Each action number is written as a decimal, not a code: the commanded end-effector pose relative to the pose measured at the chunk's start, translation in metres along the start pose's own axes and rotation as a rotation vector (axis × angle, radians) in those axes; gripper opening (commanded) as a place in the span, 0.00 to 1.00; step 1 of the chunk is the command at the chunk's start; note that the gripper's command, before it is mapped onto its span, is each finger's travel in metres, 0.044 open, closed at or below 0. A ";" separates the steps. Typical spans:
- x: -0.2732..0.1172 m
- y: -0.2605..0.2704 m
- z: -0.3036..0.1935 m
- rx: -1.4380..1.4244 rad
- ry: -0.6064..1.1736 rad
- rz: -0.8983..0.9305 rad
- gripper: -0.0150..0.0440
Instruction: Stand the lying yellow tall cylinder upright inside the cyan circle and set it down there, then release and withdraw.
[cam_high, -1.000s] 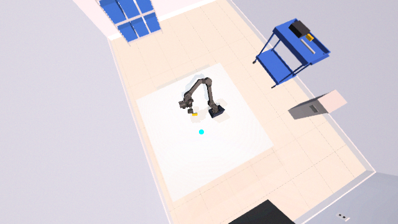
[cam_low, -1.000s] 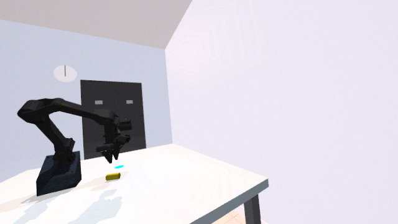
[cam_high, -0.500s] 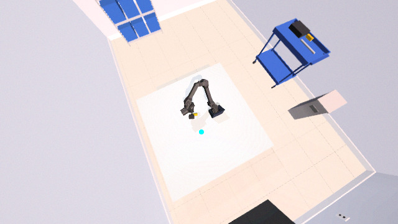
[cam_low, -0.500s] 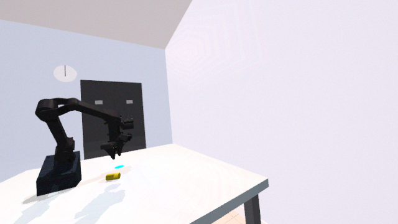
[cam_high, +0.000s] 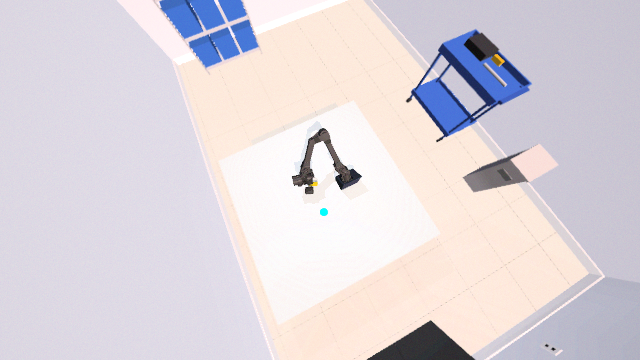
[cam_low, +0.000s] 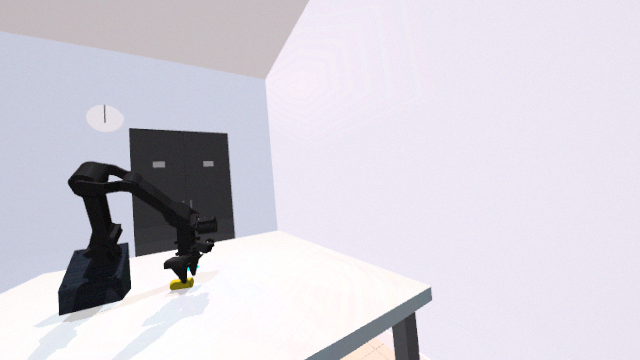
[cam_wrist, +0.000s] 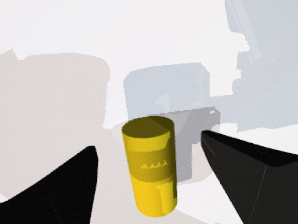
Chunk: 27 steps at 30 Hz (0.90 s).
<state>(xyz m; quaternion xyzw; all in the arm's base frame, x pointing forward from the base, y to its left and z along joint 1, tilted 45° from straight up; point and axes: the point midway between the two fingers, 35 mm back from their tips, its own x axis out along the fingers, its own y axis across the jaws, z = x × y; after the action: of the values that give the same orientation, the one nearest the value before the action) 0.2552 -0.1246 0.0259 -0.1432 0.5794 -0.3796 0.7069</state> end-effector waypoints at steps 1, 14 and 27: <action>0.013 -0.001 -0.005 -0.014 0.001 -0.002 0.78; 0.013 -0.001 -0.005 -0.014 0.001 -0.002 0.43; -0.021 0.005 -0.001 -0.013 0.005 0.009 0.43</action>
<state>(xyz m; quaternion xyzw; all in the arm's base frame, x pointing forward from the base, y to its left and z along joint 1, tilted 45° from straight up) 0.2523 -0.1148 0.0292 -0.1496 0.5870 -0.3721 0.7033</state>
